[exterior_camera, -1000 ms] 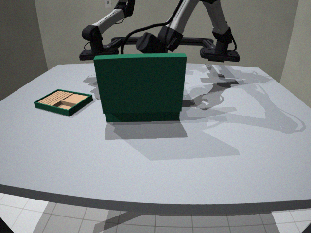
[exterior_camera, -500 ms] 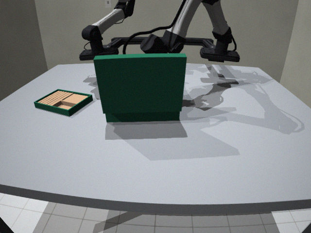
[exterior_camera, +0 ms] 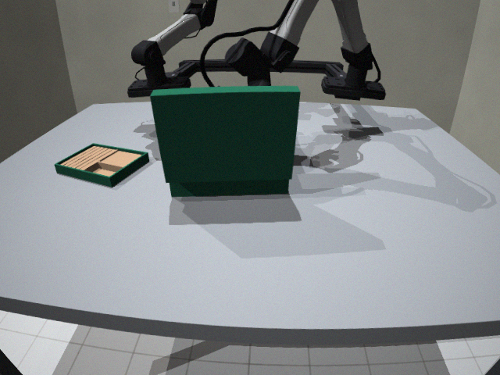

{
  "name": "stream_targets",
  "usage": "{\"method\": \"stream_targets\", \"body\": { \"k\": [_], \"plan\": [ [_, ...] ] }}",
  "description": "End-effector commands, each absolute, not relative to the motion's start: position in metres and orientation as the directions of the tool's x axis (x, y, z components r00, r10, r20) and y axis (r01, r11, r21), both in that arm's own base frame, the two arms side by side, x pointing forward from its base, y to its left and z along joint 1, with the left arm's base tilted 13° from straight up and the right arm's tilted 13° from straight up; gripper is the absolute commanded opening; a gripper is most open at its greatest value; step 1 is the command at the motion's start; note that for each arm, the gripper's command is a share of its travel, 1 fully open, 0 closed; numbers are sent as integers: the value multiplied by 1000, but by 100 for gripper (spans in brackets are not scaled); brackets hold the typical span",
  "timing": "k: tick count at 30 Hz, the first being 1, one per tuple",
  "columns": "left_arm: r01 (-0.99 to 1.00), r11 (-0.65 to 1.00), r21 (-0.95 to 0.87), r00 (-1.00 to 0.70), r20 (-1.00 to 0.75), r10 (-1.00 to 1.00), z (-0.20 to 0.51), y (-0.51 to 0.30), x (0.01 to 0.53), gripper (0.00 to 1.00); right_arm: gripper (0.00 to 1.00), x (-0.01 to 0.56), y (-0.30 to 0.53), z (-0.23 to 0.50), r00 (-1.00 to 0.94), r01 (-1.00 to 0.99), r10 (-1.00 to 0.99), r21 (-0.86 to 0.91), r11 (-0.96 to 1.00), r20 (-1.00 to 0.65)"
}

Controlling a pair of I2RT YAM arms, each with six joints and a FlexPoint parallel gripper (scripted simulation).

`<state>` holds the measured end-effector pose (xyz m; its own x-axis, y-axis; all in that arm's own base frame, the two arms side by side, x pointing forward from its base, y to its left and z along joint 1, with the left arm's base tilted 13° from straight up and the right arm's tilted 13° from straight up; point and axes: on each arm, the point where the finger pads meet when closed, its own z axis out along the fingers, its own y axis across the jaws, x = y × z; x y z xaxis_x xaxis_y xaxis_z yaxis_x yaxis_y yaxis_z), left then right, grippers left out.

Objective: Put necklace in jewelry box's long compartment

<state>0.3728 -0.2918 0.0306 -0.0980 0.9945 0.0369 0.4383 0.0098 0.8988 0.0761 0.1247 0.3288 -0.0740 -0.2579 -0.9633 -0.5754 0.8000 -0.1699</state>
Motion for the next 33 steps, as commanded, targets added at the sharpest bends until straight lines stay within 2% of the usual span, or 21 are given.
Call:
{"method": "stream_targets", "body": {
  "k": [1,12,18,20,33],
  "plan": [
    [416,48,908,-121,3,993,64,-295,342,65,100,76,125,331,-67,-577,-259,-174,798,-964],
    [488,109,866,-141,-45,989,79,-301,314,65,100,76,125,331,-67,-577,-259,-174,798,-964],
    [586,249,771,-224,-141,964,96,-299,314,65,100,76,125,331,-67,-577,-259,-174,798,-964],
    [586,249,771,-224,-141,964,96,-299,314,65,100,76,125,331,-67,-577,-259,-174,798,-964],
    [673,590,446,-443,-395,805,164,-330,331,65,100,76,125,331,-67,-577,-259,-174,798,-964]
  ]
}}
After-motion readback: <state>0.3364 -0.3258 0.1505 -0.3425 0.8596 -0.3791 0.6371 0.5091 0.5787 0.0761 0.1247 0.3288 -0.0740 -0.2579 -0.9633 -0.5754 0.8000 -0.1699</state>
